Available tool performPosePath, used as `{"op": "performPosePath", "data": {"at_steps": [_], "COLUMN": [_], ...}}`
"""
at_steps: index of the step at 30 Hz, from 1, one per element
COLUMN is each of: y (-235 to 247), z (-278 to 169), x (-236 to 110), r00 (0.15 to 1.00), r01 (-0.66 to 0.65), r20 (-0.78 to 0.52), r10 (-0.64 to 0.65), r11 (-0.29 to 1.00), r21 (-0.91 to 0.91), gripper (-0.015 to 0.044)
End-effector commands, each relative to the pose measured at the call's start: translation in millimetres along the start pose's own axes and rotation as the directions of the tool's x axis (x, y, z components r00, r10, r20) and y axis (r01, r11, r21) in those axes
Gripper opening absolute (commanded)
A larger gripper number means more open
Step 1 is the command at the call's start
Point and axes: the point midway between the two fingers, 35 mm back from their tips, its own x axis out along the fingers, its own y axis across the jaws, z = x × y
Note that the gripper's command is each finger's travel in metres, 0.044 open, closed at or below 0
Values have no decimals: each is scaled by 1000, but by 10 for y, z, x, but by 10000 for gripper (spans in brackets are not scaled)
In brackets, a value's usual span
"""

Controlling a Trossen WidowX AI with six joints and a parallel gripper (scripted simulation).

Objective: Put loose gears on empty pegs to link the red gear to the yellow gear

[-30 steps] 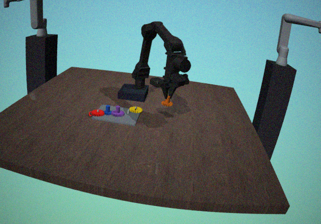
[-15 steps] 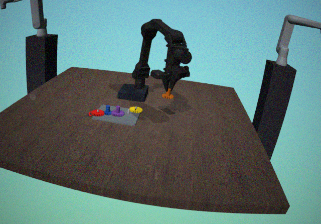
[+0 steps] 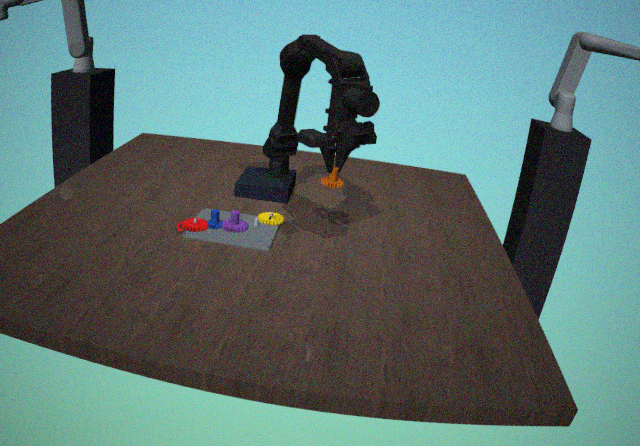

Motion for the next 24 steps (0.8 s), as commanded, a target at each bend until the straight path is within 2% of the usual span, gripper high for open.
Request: {"op": "performPosePath", "data": {"at_steps": [1,24], "y": [-90,-575], "z": [-35,-284], "x": [32,284], "r00": [1000,1000], "r01": [-2,-6], "r20": [2,-6], "r10": [2,6], "r11": [1000,1000], "r21": [0,10], "gripper": [0,0]}}
